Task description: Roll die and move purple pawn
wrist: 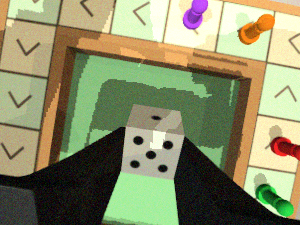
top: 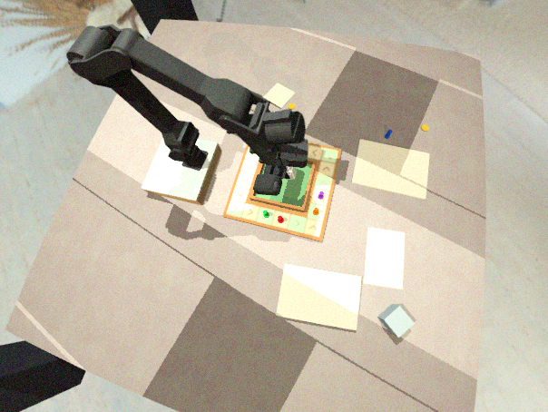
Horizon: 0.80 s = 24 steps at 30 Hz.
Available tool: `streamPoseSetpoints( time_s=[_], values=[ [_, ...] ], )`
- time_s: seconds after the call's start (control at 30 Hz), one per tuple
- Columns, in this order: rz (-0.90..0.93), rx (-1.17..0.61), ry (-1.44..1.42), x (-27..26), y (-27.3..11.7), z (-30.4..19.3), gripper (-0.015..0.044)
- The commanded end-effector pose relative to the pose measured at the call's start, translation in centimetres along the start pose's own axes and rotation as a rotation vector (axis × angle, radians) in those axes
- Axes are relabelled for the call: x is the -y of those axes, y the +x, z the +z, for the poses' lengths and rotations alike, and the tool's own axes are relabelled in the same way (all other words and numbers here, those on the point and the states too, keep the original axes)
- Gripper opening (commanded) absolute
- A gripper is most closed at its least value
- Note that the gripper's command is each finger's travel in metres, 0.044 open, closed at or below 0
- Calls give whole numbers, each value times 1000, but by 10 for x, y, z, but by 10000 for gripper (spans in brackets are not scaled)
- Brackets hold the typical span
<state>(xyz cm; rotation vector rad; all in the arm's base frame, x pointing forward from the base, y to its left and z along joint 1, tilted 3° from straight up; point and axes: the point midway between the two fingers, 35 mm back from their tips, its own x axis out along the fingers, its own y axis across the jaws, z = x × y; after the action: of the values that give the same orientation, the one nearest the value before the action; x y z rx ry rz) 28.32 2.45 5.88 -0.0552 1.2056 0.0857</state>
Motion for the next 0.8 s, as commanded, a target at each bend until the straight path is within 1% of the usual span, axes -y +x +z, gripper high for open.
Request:
streamPoseSetpoints(
  time_s=[0.0,0.23,0.3,0.53,0.77],
  values=[
    [4,167,3,-1,-1,2,0],
    [3,405,3,0,2,0,0],
    [3,450,2,0,2,-1,0],
    [2,456,2,1,5,-2,0],
    [3,454,2,-2,-34,-15,0]
  ],
)
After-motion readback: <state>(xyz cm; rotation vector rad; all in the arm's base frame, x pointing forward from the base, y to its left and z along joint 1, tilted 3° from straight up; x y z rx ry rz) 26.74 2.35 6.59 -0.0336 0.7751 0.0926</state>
